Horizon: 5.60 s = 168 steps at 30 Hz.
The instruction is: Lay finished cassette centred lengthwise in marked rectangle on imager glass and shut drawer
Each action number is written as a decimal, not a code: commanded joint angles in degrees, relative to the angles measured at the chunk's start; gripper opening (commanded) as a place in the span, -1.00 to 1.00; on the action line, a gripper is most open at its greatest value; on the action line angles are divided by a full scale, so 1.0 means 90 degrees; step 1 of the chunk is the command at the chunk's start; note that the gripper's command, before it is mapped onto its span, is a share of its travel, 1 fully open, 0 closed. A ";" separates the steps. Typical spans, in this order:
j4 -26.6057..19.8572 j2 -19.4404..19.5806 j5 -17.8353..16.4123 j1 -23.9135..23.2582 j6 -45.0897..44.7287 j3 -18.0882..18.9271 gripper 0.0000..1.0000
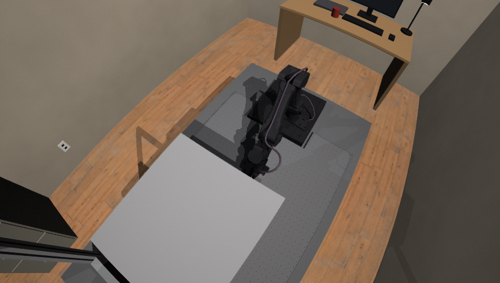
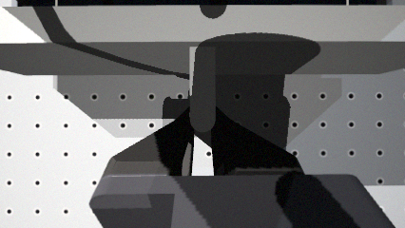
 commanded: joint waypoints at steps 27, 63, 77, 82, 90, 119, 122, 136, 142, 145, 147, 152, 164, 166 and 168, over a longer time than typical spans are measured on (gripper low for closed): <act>0.0147 0.0477 -0.0040 -0.0053 -0.0045 0.0731 -1.00; 0.1517 0.0560 -0.0055 -0.0071 -0.0104 0.0218 -1.00; 0.1392 0.0884 -0.0063 -0.0077 -0.0094 0.0680 -1.00; 0.1328 0.1011 -0.0072 -0.0084 -0.0101 0.0873 -1.00; 0.1199 0.1196 -0.0074 -0.0083 -0.0101 0.1157 -1.00; 0.1168 0.1306 -0.0076 -0.0081 -0.0100 0.1329 -1.00; 0.1168 0.1306 -0.0076 -0.0081 -0.0100 0.1329 -1.00; 0.1168 0.1306 -0.0076 -0.0081 -0.0100 0.1329 -1.00; 0.1168 0.1306 -0.0076 -0.0081 -0.0100 0.1329 -1.00; 0.1168 0.1306 -0.0076 -0.0081 -0.0100 0.1329 -1.00; 0.1168 0.1306 -0.0076 -0.0081 -0.0100 0.1329 -1.00; 0.1204 0.1021 -0.0070 -0.0072 -0.0094 0.0963 -1.00; 0.1205 0.1022 -0.0068 -0.0070 -0.0091 0.0973 -1.00; 0.1205 0.1022 -0.0068 -0.0070 -0.0091 0.0973 -1.00; 0.1205 0.1022 -0.0068 -0.0070 -0.0091 0.0973 -1.00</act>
